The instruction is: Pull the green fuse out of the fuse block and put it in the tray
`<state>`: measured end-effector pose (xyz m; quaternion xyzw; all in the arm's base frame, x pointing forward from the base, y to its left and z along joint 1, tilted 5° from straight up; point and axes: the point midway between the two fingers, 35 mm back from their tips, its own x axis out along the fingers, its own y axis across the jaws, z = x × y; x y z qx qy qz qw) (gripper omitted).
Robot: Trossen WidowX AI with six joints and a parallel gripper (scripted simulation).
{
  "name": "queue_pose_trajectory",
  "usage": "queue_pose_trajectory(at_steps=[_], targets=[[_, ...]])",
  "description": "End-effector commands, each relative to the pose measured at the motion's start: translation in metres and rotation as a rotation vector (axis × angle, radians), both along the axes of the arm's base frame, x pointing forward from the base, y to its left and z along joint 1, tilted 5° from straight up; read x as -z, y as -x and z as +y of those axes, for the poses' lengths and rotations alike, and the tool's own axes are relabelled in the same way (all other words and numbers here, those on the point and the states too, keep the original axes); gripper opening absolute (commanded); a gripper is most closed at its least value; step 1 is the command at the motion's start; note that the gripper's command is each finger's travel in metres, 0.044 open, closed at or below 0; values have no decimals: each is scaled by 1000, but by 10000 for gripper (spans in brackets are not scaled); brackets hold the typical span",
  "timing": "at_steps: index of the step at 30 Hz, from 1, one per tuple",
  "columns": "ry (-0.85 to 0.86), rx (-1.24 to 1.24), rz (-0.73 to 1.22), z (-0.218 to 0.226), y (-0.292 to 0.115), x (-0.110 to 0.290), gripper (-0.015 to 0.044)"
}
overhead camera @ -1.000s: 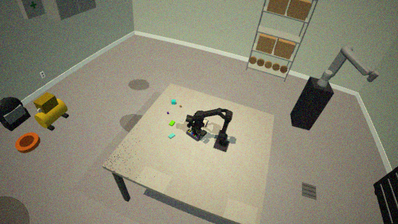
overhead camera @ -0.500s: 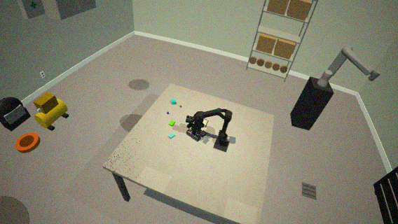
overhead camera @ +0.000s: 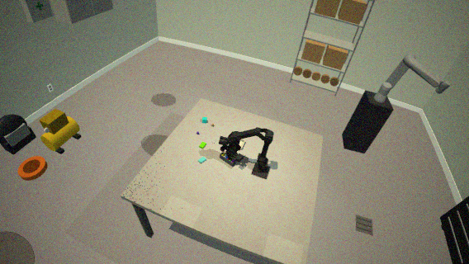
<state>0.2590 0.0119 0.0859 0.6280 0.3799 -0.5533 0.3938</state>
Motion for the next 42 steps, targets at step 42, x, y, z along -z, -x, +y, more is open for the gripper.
queue_pose_trajectory(at_steps=[42], targets=[[3,2,-1,-1,1,-19,0]])
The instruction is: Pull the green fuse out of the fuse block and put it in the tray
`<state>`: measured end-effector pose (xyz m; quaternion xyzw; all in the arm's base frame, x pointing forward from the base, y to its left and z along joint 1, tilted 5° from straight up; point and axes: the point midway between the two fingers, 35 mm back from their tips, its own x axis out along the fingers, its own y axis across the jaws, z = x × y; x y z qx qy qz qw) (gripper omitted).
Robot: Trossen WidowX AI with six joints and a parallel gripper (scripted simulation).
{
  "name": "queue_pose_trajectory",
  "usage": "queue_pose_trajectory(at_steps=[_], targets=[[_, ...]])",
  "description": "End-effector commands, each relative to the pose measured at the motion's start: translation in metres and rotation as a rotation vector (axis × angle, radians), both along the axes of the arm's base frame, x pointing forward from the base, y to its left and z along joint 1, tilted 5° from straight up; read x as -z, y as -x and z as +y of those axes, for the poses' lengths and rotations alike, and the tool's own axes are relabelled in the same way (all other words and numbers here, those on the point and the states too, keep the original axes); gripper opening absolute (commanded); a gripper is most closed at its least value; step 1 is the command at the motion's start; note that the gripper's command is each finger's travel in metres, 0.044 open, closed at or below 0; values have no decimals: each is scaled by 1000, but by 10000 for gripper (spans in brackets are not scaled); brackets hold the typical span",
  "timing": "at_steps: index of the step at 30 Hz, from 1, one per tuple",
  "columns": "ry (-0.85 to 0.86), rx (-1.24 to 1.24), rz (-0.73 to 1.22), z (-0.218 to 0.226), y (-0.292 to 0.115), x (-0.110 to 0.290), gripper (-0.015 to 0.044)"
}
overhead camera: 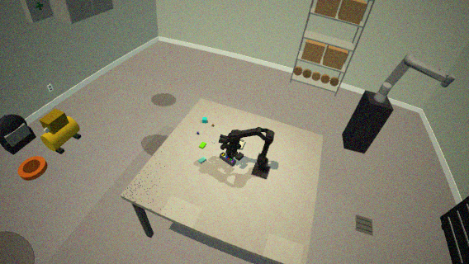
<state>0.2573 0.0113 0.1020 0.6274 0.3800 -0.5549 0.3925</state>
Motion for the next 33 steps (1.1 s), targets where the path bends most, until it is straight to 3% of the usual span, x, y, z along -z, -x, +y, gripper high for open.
queue_pose_trajectory(at_steps=[1,33], targets=[[3,0,-4,-1,-1,-4,0],[5,2,-4,-1,1,-19,0]])
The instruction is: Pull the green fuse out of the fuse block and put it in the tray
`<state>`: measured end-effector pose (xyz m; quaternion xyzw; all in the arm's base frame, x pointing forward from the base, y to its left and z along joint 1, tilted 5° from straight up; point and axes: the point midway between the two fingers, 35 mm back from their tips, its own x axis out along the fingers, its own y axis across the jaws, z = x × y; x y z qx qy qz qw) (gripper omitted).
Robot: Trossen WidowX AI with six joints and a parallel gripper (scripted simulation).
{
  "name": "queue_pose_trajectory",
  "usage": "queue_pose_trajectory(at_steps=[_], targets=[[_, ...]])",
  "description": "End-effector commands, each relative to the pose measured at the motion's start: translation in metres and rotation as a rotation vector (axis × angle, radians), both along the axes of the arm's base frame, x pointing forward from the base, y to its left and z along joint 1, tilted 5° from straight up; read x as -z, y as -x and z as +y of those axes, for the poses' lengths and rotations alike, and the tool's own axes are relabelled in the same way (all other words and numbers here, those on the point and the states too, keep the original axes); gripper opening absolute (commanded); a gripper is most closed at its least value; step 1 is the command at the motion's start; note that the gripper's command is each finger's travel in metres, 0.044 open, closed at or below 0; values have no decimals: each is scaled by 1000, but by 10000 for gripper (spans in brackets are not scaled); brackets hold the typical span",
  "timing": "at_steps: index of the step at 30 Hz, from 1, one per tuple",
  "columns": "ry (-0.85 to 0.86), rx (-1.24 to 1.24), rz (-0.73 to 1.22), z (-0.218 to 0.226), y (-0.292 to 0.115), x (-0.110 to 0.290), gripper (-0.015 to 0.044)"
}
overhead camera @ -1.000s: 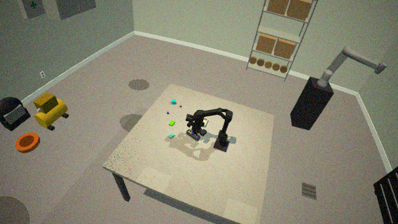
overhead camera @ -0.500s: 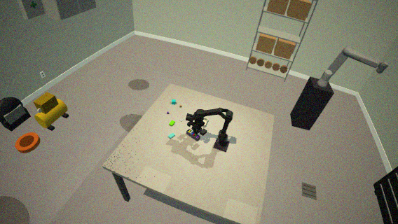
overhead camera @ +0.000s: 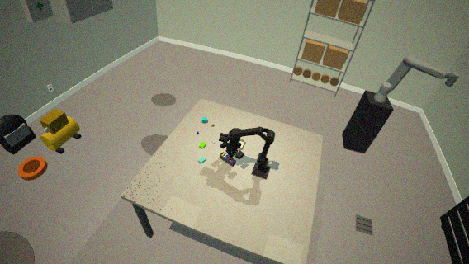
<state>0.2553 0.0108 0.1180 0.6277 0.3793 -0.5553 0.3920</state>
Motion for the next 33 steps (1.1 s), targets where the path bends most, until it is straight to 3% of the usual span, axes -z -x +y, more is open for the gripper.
queue_pose_trajectory(at_steps=[1,26,33], targets=[[5,0,-4,-1,0,-4,0],[6,0,-4,-2,2,-28,0],[10,0,-3,-30,-10,-29,0]])
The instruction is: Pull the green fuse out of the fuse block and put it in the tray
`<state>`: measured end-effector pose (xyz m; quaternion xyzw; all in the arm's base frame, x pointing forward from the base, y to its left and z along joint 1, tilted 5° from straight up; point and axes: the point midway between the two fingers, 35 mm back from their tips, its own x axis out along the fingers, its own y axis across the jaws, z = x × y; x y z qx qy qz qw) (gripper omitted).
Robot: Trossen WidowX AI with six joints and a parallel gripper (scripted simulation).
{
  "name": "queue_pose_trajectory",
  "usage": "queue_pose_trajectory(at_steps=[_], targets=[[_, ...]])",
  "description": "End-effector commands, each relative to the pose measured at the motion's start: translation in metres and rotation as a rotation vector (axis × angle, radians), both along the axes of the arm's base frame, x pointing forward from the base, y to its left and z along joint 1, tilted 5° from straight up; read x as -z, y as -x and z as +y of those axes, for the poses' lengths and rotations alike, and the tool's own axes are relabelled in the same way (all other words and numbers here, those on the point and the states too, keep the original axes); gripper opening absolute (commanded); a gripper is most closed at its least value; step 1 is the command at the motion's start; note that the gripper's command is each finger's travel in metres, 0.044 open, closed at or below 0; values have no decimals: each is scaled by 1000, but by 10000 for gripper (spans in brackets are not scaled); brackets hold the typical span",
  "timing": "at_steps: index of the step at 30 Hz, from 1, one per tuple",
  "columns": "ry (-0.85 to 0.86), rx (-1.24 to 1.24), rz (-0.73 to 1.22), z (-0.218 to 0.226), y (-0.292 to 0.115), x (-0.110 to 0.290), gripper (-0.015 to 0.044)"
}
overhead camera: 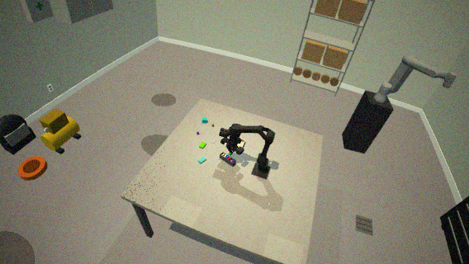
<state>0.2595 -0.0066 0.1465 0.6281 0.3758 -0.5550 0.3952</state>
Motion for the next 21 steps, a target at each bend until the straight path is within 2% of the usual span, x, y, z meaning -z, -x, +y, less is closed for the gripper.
queue_pose_trajectory(at_steps=[1,21], targets=[[3,-1,3,-18,-7,-1,0],[13,-1,5,-121,-19,0,0]])
